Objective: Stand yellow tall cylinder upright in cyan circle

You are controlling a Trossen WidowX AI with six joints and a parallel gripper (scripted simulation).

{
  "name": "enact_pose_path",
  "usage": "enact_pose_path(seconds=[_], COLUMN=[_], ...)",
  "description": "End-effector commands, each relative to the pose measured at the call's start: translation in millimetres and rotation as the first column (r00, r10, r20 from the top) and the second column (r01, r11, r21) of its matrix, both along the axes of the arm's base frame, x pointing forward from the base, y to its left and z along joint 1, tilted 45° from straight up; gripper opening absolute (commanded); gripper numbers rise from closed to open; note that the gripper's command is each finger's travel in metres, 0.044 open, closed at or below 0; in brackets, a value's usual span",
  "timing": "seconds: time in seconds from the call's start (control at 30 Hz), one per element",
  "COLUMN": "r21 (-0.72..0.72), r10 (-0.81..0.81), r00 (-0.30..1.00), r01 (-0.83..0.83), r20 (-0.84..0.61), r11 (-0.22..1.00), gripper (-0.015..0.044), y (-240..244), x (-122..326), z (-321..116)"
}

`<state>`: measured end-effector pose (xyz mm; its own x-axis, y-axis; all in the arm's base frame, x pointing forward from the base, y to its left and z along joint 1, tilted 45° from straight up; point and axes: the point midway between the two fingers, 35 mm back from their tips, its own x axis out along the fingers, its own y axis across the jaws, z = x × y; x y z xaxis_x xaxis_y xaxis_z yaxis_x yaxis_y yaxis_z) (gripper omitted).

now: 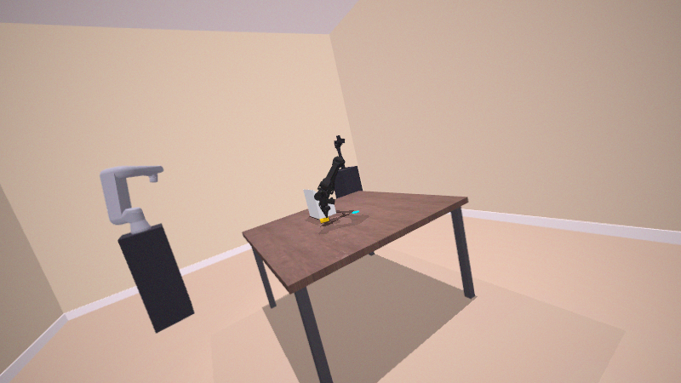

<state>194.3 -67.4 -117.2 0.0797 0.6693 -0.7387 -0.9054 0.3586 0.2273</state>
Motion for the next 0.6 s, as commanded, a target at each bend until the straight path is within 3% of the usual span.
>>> enact_pose_path(seconds=[0.0,0.1,0.37,0.57], r21=[0.006,0.006,0.006,0.003], r10=[-0.008,-0.008,-0.008,-0.013], r00=[1.0,1.0,1.0,1.0], r01=[0.008,0.008,0.008,0.013], r20=[0.004,0.004,0.004,0.001], r11=[1.0,1.0,1.0,1.0], gripper=[0.0309,0.0309,0.0105,0.0105], y=[18.1,18.1,18.1,17.3], x=[0.3,0.3,0.3,0.1], z=[-14.4,-14.4,-14.4,-14.2])
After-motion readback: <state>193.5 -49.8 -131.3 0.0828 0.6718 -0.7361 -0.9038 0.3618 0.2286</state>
